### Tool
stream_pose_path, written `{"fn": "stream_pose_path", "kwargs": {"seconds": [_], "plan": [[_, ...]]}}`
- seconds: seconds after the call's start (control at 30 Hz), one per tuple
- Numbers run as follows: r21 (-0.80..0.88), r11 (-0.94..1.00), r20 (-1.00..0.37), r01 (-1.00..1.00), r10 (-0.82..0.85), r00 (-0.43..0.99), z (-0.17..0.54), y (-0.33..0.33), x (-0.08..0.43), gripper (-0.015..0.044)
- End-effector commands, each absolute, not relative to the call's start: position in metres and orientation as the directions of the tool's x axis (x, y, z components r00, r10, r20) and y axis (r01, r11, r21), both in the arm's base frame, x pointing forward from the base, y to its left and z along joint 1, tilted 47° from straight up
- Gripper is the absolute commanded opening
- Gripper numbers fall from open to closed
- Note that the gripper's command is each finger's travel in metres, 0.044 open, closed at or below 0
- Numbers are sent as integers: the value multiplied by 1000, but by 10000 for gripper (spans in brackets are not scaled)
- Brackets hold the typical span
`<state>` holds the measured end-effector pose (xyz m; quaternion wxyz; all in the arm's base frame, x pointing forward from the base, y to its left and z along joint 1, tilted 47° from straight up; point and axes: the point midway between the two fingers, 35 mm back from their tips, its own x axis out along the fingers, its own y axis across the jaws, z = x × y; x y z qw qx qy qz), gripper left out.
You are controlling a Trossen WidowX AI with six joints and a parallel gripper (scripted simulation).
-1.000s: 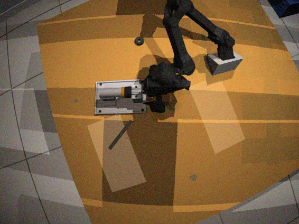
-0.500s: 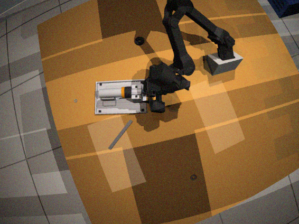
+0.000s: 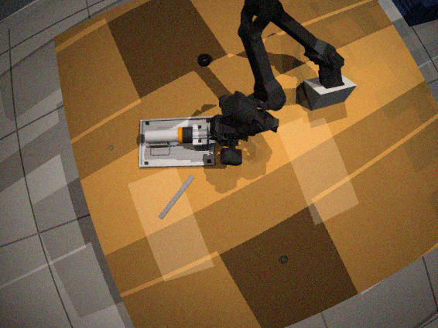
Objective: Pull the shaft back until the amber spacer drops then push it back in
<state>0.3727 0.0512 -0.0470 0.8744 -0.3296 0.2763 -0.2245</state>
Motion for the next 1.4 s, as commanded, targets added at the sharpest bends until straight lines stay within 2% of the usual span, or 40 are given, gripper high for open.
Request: {"fn": "stream_pose_path", "kwargs": {"seconds": [0.0,1.37], "plan": [[-702,680,-333,213,-577,745,-47,51,372,6],[-702,682,-336,207,-573,748,-51,52,354,0]]}}
